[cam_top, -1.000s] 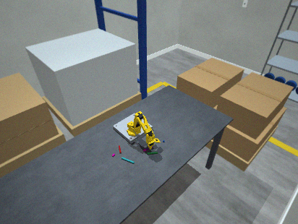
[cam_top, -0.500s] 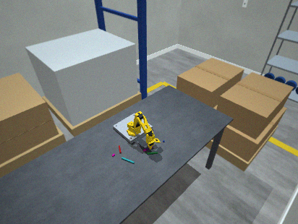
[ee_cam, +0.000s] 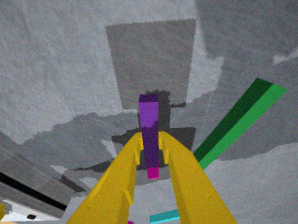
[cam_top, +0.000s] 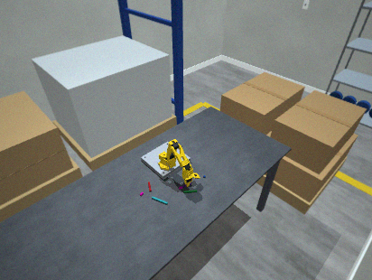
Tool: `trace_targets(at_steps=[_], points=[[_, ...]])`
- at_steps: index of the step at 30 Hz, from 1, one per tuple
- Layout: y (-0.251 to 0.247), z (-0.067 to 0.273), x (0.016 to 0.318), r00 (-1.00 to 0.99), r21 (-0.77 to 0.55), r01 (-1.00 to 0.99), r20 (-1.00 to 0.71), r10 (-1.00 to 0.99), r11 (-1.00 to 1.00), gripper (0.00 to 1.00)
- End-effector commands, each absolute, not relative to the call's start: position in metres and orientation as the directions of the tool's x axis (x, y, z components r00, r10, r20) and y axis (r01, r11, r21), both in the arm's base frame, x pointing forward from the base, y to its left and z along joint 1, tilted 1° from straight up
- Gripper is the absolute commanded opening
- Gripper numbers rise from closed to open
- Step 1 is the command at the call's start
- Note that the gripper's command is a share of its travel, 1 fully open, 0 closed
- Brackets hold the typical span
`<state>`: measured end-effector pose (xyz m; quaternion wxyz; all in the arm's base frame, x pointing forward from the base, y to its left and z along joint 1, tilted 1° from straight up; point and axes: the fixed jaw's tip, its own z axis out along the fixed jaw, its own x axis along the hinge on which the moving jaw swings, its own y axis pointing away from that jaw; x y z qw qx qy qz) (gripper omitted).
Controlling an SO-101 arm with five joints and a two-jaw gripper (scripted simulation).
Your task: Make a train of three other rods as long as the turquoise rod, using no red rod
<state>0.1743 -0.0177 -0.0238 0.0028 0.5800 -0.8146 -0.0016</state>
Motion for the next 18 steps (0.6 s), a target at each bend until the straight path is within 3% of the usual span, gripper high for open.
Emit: trace_targets(at_steps=[1, 18], points=[[-0.0186, -0.0239, 0.1724, -0.323, 0.008, -0.947, 0.002, -0.947, 0.323, 0.0], [-0.0188, -0.0227, 0.1739, -0.323, 0.002, -0.947, 0.0, -0.947, 0.323, 0.0]])
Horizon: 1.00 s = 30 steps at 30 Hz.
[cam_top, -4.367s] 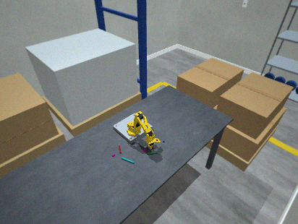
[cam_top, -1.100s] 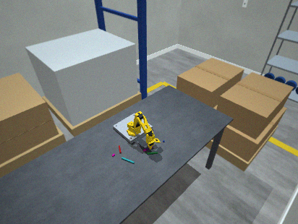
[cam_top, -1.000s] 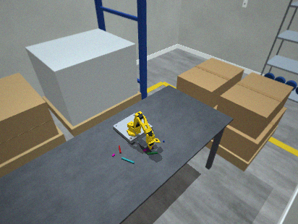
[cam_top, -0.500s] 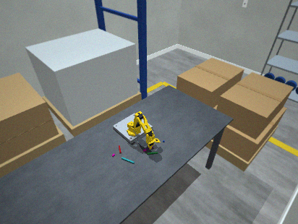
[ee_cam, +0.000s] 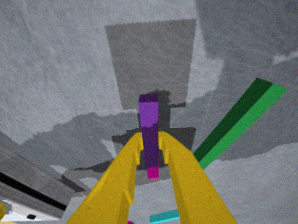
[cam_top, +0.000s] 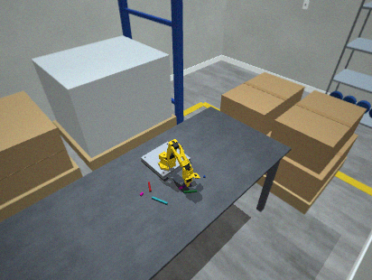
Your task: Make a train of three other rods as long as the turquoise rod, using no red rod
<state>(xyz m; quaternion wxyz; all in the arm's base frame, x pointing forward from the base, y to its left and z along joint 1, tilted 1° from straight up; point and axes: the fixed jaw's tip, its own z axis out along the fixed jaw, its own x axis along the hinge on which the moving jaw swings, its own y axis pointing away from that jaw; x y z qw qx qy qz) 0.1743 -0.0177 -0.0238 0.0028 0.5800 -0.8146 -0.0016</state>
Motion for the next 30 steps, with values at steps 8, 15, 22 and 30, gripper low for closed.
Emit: trace_targets(at_steps=[8, 15, 22, 30], points=[[-0.0188, -0.0227, 0.1739, -0.323, 0.002, -0.947, 0.0, -0.947, 0.323, 0.0], [-0.0188, -0.0227, 0.1739, -0.323, 0.002, -0.947, 0.0, -0.947, 0.323, 0.0], [-0.0188, -0.0227, 0.1739, -0.323, 0.002, -0.947, 0.0, -0.947, 0.323, 0.01], [-0.0188, -0.0227, 0.1739, -0.323, 0.002, -0.947, 0.0, -0.947, 0.323, 0.06]])
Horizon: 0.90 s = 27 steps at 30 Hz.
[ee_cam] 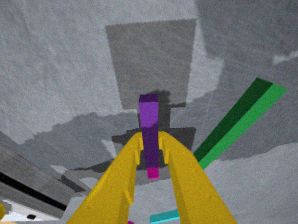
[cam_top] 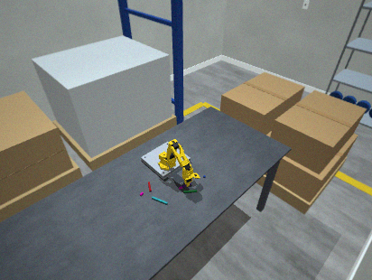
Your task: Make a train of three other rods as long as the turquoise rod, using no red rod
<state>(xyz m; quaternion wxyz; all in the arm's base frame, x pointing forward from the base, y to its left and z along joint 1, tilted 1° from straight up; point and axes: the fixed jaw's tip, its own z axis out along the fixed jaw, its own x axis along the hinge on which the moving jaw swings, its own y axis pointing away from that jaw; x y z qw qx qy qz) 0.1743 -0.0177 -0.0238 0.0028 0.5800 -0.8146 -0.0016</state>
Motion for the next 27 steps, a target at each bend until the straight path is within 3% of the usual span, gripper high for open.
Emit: trace_targets(at_steps=[1, 27], points=[[-0.0188, -0.0227, 0.1739, -0.323, 0.002, -0.947, 0.0, -0.947, 0.323, 0.06], [-0.0188, -0.0227, 0.1739, -0.323, 0.002, -0.947, 0.0, -0.947, 0.323, 0.15]])
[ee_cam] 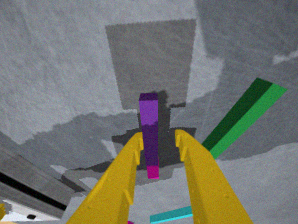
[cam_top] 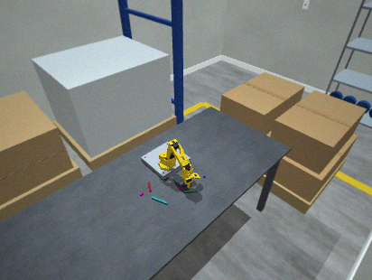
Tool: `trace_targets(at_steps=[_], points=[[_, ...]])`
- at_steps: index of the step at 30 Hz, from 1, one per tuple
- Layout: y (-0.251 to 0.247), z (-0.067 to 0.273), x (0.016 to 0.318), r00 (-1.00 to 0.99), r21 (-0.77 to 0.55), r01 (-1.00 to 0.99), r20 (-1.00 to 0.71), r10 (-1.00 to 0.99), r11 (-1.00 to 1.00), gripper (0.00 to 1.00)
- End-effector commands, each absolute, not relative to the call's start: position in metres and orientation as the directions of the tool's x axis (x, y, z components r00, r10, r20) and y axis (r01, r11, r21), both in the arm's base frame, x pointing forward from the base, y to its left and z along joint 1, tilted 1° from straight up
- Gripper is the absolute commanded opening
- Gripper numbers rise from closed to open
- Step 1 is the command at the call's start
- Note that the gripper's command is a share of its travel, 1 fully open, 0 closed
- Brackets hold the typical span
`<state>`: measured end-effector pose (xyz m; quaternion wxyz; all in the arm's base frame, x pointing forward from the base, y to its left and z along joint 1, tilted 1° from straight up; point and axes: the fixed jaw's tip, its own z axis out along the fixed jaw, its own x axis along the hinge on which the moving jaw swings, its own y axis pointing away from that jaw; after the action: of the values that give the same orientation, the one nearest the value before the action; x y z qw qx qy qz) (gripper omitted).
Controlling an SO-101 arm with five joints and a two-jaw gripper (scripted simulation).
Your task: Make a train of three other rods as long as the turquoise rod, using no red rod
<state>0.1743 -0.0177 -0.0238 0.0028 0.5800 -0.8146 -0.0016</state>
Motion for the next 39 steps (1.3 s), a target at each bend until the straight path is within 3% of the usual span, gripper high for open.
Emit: trace_targets(at_steps=[1, 39], points=[[-0.0188, -0.0227, 0.1739, -0.323, 0.002, -0.947, 0.0, -0.947, 0.323, 0.16], [-0.0161, -0.0198, 0.1663, -0.323, 0.002, -0.947, 0.0, -0.947, 0.323, 0.17]])
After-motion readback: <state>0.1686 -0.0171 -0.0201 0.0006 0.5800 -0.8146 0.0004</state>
